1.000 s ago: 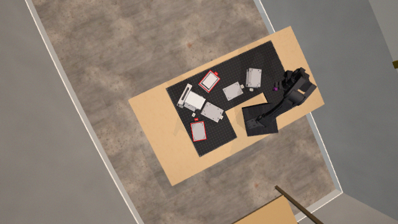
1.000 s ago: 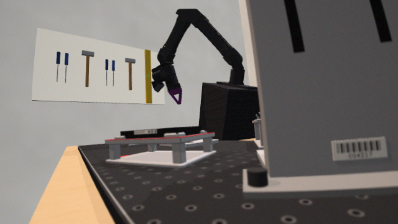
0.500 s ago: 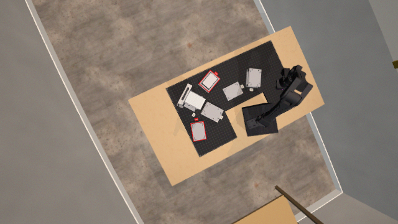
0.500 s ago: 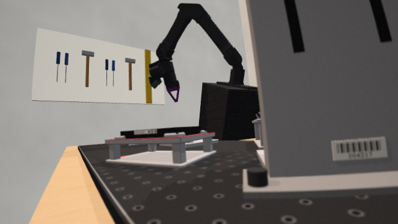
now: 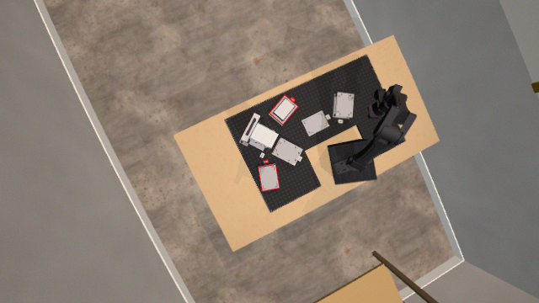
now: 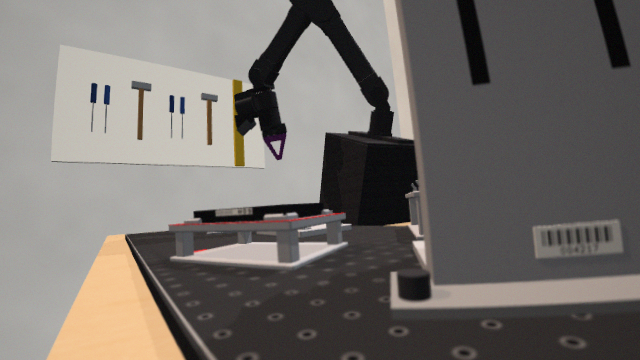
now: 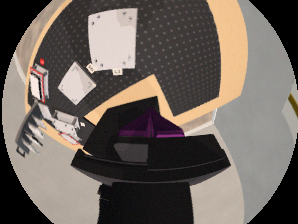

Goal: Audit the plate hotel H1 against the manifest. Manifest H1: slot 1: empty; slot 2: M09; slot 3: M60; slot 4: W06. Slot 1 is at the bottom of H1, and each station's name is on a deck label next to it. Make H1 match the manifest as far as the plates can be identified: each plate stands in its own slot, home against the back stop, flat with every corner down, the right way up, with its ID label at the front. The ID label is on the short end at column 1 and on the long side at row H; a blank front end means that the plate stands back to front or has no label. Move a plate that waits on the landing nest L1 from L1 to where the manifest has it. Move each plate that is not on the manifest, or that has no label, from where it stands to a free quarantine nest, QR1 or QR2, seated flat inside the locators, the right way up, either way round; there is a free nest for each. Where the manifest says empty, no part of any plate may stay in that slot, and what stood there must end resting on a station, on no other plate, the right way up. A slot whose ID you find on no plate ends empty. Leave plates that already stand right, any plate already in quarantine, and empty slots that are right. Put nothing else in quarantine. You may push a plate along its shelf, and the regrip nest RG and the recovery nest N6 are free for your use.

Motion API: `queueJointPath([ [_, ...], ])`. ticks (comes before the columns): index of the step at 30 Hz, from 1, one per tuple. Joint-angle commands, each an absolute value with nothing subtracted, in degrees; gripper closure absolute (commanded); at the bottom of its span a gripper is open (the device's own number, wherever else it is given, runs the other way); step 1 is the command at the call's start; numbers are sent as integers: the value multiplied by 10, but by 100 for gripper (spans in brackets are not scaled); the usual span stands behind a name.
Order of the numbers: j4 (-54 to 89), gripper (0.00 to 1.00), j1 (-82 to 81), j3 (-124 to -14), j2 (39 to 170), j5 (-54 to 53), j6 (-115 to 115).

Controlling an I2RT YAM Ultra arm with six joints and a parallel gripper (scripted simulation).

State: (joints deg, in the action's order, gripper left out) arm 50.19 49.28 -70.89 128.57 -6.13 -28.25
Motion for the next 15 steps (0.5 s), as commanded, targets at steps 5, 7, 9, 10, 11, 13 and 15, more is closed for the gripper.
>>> queueJointPath([
  [5,510,100,464,-715,1266,-78,-255],
  [7,497,100,457,-699,1251,-86,-274],
  [9,497,100,457,-699,1251,-86,-274],
  [10,494,100,453,-695,1245,-88,-277],
  [11,495,100,448,-695,1243,-90,-272],
  [13,499,100,438,-696,1238,-92,-262],
  [15,503,100,428,-696,1234,-95,-252],
])
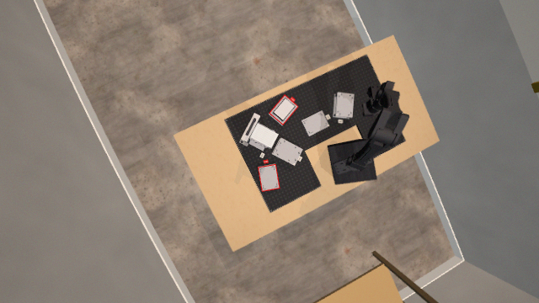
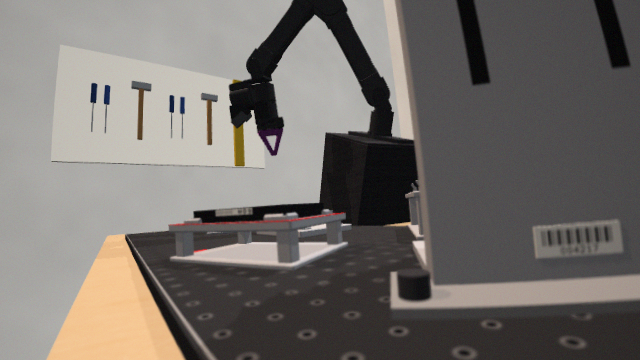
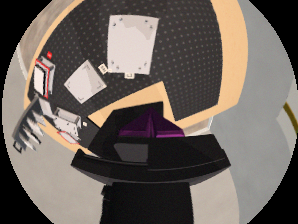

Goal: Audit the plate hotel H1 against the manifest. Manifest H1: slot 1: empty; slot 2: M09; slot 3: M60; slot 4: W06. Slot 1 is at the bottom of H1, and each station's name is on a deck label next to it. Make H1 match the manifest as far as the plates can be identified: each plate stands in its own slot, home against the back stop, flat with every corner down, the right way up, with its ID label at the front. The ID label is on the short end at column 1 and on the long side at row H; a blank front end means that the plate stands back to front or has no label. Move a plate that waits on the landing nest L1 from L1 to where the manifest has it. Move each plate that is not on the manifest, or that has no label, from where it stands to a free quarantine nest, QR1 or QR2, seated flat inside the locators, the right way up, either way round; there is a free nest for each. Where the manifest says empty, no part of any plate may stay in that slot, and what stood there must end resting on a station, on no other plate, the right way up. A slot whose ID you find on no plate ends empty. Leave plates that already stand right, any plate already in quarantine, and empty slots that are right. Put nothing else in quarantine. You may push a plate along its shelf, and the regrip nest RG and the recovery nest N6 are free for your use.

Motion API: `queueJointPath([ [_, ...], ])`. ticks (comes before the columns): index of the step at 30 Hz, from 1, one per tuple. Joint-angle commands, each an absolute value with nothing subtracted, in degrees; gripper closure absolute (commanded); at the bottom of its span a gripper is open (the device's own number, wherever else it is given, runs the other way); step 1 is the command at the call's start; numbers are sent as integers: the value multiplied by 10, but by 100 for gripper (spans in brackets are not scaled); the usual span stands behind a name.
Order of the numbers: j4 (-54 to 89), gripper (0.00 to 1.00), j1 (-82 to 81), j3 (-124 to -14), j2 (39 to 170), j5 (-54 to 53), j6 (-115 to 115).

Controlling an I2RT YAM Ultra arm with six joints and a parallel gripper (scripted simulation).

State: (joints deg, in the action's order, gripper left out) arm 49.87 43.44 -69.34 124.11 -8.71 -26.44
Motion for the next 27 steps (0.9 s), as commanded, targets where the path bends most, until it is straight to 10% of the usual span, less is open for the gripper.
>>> queueJointPath([
  [1,505,100,422,-697,1231,-96,-247],
  [27,497,100,317,-658,1147,-143,-221],
])
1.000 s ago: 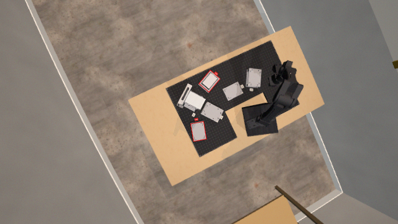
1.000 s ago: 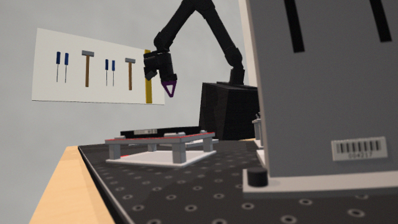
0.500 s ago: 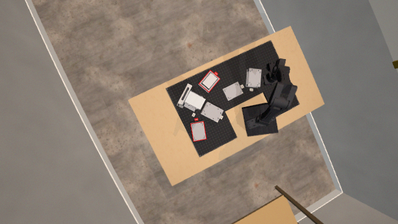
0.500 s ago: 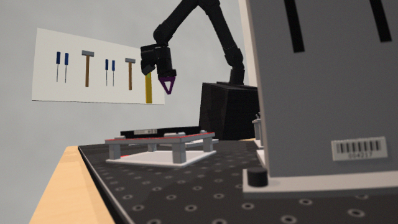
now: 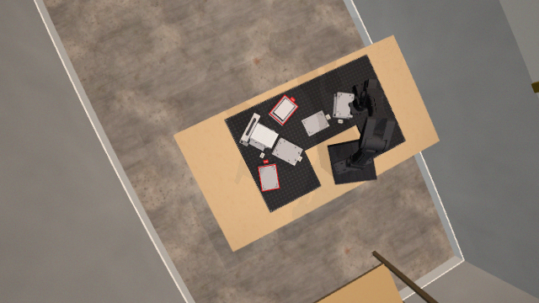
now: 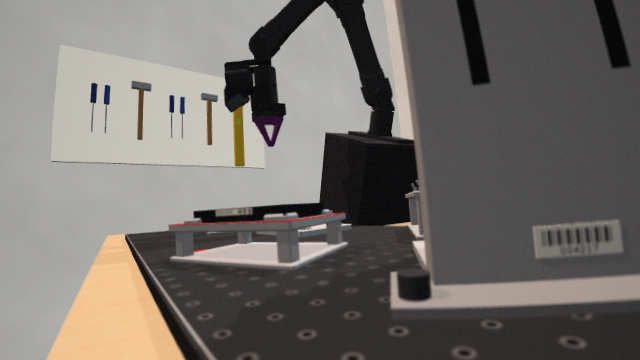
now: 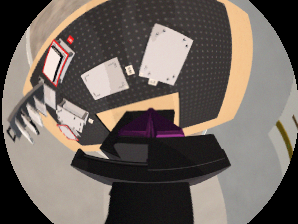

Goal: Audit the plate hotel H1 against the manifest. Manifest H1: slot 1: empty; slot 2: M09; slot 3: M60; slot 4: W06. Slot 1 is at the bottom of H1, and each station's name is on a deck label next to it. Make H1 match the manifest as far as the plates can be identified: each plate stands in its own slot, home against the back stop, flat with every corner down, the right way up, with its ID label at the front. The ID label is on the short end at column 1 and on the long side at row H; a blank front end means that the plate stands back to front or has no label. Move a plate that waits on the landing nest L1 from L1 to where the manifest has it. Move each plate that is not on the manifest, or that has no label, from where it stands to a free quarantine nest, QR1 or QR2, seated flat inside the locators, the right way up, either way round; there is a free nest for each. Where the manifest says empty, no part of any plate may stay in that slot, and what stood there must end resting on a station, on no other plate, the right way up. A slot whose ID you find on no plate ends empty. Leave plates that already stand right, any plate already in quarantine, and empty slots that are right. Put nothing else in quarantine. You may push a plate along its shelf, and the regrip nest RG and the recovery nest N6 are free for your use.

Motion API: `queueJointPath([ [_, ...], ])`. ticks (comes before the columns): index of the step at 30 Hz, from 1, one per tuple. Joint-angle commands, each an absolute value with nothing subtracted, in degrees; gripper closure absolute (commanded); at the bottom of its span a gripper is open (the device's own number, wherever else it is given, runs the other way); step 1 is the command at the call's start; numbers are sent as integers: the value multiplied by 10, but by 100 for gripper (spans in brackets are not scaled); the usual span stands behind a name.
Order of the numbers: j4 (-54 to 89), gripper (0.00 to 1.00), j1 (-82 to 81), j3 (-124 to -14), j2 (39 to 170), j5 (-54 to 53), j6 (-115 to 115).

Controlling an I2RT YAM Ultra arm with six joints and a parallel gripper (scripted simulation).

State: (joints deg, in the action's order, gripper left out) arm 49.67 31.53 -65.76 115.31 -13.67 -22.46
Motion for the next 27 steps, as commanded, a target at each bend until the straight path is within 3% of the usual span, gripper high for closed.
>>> queueJointPath([
  [1,497,100,317,-658,1147,-143,-221],
  [27,488,100,210,-616,1060,-197,-202],
])
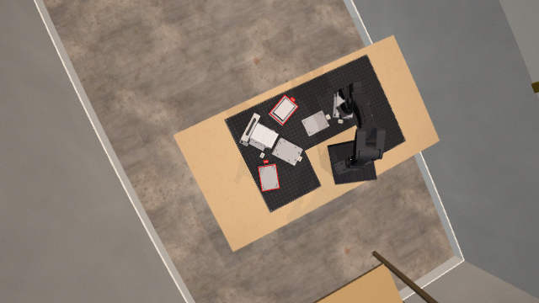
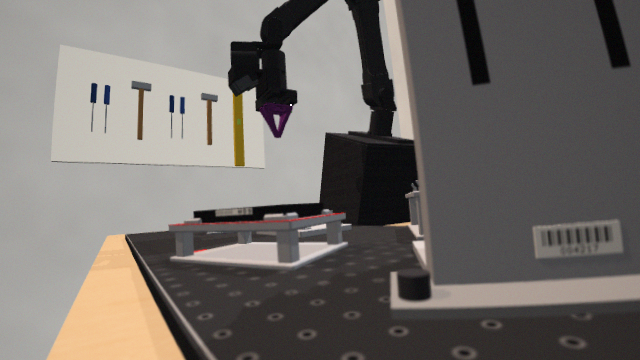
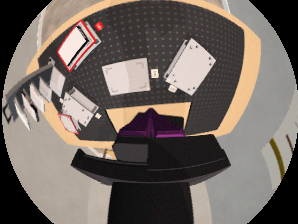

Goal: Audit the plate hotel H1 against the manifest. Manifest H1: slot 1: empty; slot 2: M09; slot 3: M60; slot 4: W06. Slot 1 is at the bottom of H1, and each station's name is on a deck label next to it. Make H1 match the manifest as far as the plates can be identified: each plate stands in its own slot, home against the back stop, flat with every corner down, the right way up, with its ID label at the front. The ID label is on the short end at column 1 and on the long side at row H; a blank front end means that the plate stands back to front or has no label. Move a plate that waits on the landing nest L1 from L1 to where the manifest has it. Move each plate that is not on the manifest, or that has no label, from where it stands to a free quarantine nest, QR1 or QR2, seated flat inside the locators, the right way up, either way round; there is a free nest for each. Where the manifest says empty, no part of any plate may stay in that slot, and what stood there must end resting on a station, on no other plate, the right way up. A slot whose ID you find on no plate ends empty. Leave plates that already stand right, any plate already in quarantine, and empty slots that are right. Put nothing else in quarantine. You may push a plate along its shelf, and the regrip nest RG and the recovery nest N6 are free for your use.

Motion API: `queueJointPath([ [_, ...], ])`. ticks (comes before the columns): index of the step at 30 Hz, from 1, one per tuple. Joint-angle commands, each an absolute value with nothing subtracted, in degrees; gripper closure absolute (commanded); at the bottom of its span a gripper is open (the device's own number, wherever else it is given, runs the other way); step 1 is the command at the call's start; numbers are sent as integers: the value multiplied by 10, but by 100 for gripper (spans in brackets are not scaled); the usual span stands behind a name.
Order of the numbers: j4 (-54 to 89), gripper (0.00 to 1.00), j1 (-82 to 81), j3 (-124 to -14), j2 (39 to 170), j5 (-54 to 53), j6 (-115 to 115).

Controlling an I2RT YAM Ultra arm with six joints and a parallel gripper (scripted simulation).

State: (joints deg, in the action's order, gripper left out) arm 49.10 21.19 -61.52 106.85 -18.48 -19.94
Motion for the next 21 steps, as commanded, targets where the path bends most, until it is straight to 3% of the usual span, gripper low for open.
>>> queueJointPath([
  [1,488,100,204,-615,1056,-197,-196],
  [21,510,100,133,-606,994,-218,-158],
])
